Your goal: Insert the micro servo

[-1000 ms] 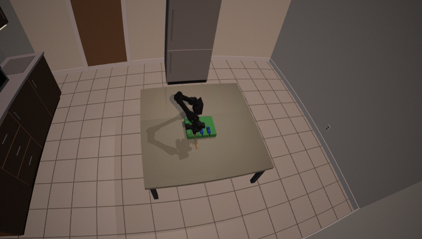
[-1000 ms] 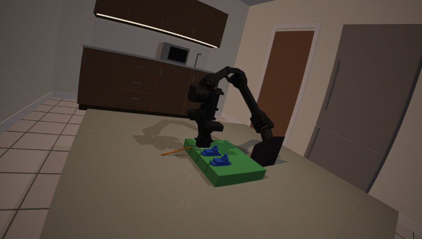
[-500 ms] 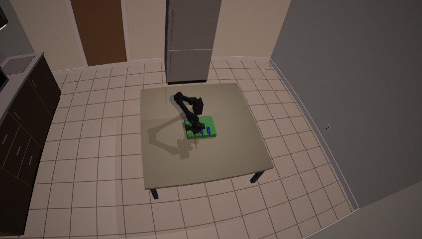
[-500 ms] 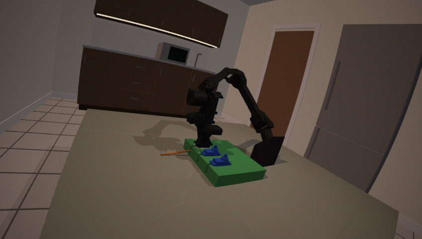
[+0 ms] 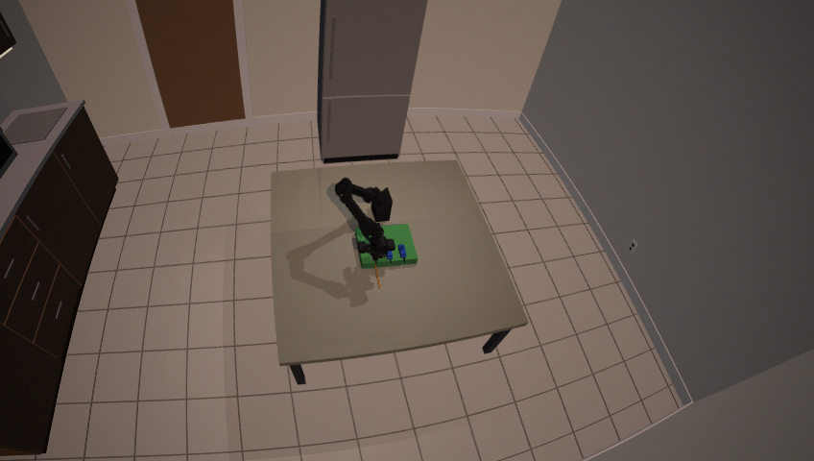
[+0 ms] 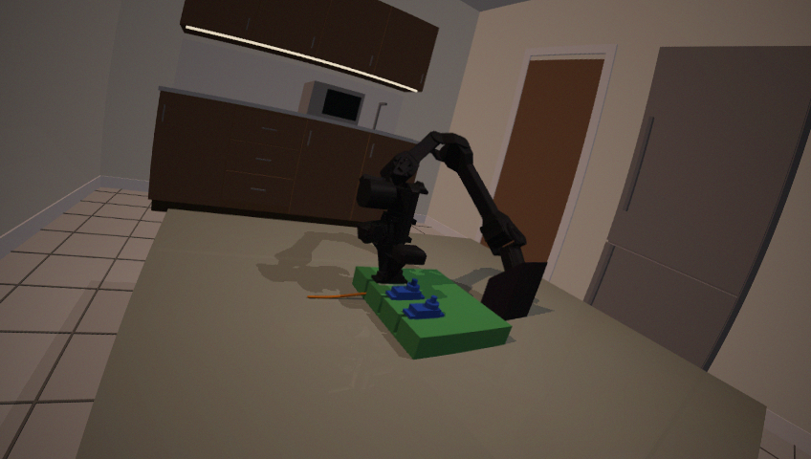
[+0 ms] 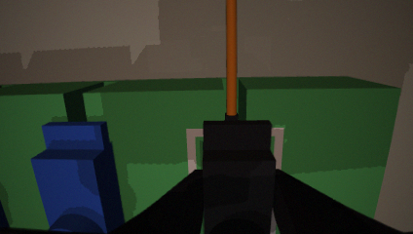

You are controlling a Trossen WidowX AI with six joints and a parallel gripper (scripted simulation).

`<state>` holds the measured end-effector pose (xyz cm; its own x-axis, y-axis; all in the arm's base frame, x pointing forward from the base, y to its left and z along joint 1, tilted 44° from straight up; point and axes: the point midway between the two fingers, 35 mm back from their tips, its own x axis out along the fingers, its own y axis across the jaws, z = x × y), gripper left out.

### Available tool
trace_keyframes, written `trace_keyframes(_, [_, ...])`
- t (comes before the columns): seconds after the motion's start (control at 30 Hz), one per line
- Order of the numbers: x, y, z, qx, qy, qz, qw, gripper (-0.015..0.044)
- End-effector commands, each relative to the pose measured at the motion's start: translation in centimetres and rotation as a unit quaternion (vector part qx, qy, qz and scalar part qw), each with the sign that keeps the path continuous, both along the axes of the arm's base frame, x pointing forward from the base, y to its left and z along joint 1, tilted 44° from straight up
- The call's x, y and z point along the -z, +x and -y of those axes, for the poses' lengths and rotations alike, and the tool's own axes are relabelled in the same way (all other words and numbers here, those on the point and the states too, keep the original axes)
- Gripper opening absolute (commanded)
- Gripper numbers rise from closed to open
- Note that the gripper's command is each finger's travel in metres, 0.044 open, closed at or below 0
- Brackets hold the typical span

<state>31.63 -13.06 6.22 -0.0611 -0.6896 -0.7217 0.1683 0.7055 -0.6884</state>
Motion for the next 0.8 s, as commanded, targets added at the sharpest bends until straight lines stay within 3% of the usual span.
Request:
trace_keyframes(0.0, [0.0, 0.0, 0.0, -0.002, -0.002, -0.002, 1.000, 0.0105])
trace_keyframes(0.1, [0.0, 0.0, 0.0, -0.002, -0.002, -0.002, 1.000, 0.0184])
trace_keyframes(0.5, [-2.1, 0.0, -2.9, -0.002, -0.001, -0.002, 1.000, 0.0187])
trace_keyframes(0.63, [-2.9, -2.0, -4.4, -0.005, 0.002, -0.006, 1.000, 0.0292])
trace_keyframes(0.77, [-4.9, -6.5, -7.3, -0.004, 0.004, -0.006, 1.000, 0.0398])
